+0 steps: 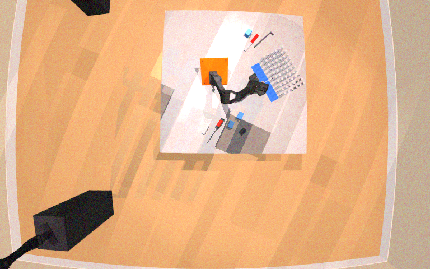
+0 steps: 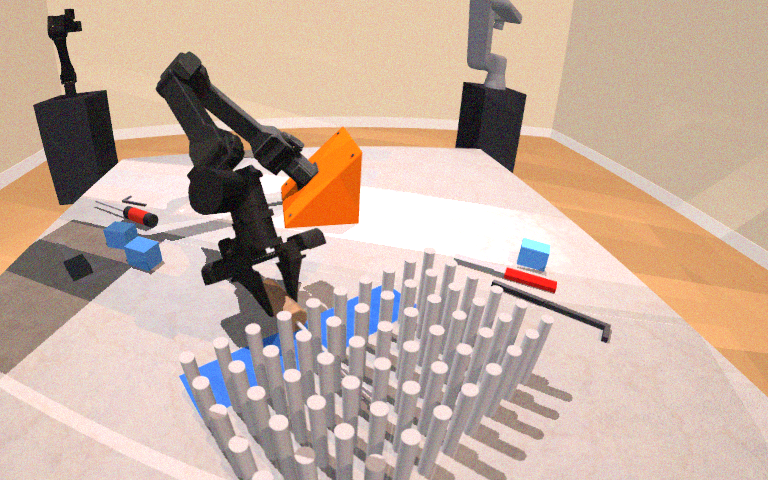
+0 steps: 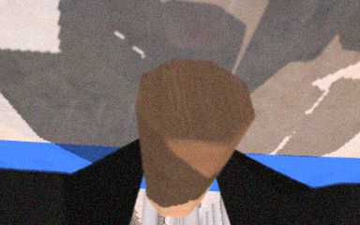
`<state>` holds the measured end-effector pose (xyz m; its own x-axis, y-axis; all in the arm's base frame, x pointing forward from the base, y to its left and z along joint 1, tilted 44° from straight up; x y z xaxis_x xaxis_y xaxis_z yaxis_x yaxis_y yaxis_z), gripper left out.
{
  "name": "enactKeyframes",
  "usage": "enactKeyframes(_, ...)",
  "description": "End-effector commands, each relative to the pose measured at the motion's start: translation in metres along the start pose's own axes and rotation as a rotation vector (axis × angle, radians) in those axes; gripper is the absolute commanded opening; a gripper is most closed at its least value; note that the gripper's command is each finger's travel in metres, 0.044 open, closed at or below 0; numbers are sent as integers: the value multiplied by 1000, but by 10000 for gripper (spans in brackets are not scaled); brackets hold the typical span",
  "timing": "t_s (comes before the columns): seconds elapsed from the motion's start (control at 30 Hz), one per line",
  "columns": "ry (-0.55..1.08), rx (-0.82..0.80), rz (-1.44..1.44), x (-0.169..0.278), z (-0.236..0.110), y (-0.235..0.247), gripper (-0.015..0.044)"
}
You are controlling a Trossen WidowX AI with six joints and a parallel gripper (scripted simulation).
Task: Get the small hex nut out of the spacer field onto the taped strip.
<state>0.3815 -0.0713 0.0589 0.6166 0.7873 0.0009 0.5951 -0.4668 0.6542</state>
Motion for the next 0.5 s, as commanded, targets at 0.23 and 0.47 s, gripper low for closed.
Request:
enactKeyframes(0.23,8,6,-7,-5,-4,-3,0)
enactKeyframes(0.47,7,7,-7,-9,-7,-4,0)
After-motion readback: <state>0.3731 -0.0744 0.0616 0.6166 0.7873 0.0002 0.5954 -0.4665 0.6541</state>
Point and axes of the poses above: the point midway between the two fingers, 35 mm back from their tips, its own z axis out along the fingers, its own y axis across the jaws, x = y × z, the point moved 1 cm from there along -z, back along the fingers, and after that the axes turned 13 degrees about -z, right-handed, at the moved point
